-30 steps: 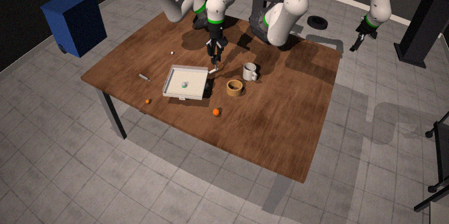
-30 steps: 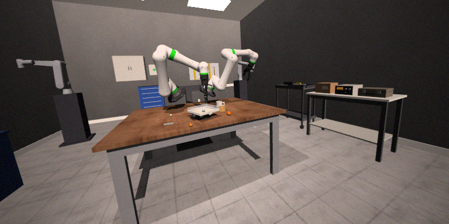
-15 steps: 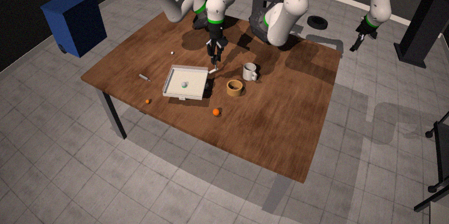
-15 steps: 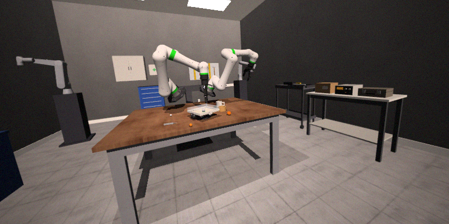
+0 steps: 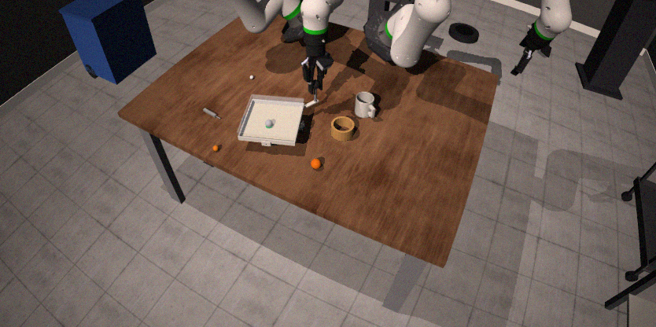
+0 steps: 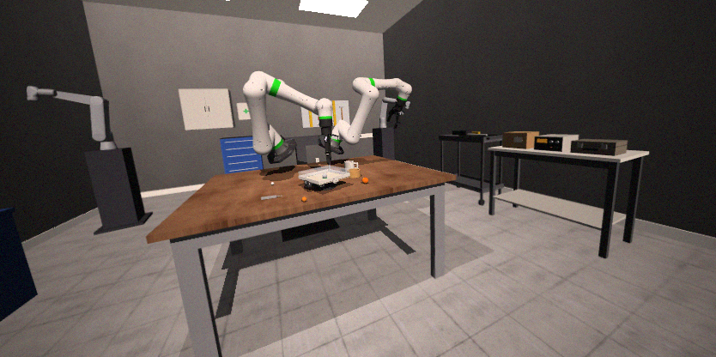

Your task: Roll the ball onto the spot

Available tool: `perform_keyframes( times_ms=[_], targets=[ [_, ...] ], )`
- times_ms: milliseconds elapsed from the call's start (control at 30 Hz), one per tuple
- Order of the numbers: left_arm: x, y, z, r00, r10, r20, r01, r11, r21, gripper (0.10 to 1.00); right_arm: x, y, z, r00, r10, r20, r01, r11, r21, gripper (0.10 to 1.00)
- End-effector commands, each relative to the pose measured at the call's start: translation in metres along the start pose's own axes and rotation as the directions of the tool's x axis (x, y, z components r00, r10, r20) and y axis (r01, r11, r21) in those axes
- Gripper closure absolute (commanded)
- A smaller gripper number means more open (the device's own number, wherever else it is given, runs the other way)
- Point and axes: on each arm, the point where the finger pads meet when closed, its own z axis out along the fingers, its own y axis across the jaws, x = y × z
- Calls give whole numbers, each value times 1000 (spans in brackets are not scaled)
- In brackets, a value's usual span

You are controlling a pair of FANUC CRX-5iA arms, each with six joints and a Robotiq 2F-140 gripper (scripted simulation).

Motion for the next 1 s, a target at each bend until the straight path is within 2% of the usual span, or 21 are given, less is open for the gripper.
perform_keyframes(
  times_ms=[0,467,500,967],
  targets=[
    [0,0,-1,1000,0,-2,0,1000,0,98,1,0,-1,1000,0,-2,0,1000,-1,999],
    [0,0,-1,1000,0,-2,0,1000,0,98,1,0,-1,1000,0,-2,0,1000,-1,999],
    [0,0,-1,1000,0,-2,0,1000,0,98,1,0,-1,1000,0,-2,0,1000,-1,674],
    [0,0,-1,1000,0,-2,0,1000,0,98,1,0,-1,1000,0,-2,0,1000,-1,674]
  ],
)
